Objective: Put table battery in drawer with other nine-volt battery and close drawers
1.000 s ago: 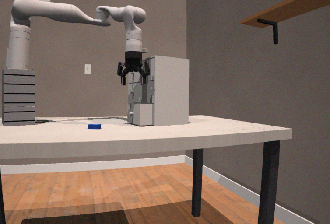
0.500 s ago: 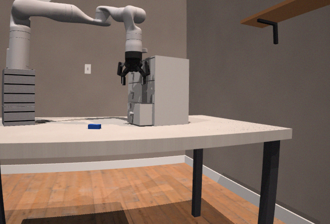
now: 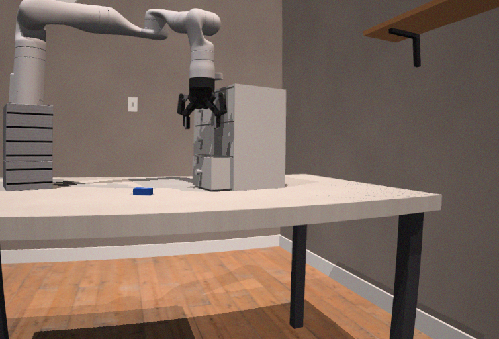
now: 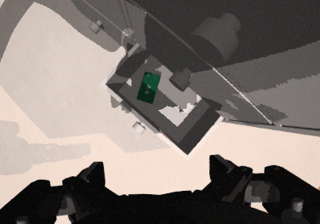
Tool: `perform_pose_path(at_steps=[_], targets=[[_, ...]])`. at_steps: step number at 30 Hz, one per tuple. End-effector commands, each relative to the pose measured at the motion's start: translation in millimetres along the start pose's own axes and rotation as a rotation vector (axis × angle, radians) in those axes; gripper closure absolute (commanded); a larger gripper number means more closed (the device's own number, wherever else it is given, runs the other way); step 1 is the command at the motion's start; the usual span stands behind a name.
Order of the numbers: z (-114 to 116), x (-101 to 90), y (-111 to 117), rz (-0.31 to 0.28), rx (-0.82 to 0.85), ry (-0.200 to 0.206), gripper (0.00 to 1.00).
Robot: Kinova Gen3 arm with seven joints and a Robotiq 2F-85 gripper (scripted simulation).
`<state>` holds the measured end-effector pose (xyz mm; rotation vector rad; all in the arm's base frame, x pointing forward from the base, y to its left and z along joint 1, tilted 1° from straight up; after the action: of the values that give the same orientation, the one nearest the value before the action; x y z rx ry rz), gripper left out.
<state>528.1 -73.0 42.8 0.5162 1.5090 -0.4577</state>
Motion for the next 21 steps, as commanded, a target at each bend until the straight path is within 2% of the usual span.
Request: perform_pose_path(at_steps=[1, 21], targets=[[0.4, -1.0, 0.3, 0.001, 0.000, -0.001, 0.00], [-0.1, -1.8, -0.3, 0.001, -0.019, -0.001, 0.00]])
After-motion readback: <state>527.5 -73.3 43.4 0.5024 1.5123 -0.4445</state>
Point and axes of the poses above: the point where the finger pads meet when closed, its own x axis out along the fingers, its own z axis across the jaws, y = z × x, the point moved 10 cm from there along -x, back along the fingers, and after that the axes turned 8 degrees about x, right-handed, at the moved point
